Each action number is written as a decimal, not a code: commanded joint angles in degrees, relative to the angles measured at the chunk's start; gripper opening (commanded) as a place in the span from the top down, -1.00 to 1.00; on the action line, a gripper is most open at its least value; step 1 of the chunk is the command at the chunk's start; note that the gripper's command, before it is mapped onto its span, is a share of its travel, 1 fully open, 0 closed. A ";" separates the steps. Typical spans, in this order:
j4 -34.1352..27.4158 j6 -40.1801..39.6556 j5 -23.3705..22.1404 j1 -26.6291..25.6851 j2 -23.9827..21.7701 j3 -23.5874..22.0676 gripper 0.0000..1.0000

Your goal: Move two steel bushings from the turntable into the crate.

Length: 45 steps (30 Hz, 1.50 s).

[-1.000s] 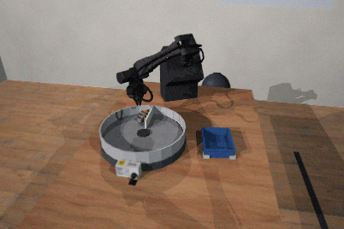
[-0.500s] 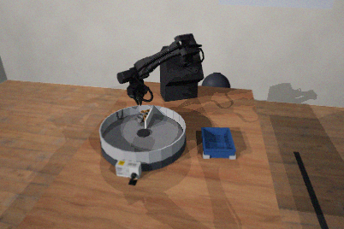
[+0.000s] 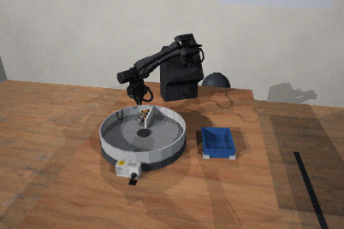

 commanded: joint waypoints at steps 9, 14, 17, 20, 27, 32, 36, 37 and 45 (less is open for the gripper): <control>0.87 -0.40 -0.14 -1.30 -2.02 0.22 0.74; 1.27 0.52 0.06 -1.14 -1.87 -0.28 0.74; 3.92 2.41 0.95 1.32 0.99 -1.56 0.74; 6.71 4.36 1.45 2.70 1.94 -1.92 0.74; 7.64 4.96 0.81 1.84 0.15 -0.98 0.74; 7.77 5.04 0.82 1.86 0.17 -1.01 0.74; 7.80 5.06 0.83 1.86 0.17 -1.01 0.74; 7.81 5.03 0.83 1.86 0.17 -1.02 0.74; 7.82 4.98 0.83 1.87 0.17 -1.02 0.74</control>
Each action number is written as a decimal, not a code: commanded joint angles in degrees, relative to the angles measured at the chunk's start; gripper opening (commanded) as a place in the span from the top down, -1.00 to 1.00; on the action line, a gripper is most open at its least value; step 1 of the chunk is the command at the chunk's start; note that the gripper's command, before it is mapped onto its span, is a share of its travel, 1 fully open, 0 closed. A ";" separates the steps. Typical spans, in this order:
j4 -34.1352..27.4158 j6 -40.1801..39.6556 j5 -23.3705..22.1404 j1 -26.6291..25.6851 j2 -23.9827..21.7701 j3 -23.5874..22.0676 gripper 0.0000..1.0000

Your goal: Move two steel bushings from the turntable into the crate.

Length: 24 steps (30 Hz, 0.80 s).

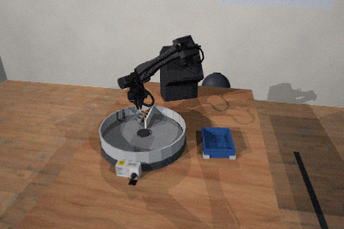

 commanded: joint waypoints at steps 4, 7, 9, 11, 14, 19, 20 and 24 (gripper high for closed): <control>0.96 0.41 -0.37 -1.52 -1.47 -0.10 0.74; 0.96 0.41 -0.37 -1.52 -1.47 -0.10 0.74; 0.96 0.41 -0.37 -1.52 -1.47 -0.10 0.74; 0.96 0.41 -0.37 -1.52 -1.47 -0.10 0.74; 1.03 0.20 -0.44 -1.57 -0.82 -0.43 0.74; 1.31 -0.46 -0.65 -1.69 0.93 -1.36 0.74; 1.31 -0.46 -0.65 -1.69 0.93 -1.36 0.74; 1.36 -0.46 -0.66 -1.71 0.95 -1.38 0.74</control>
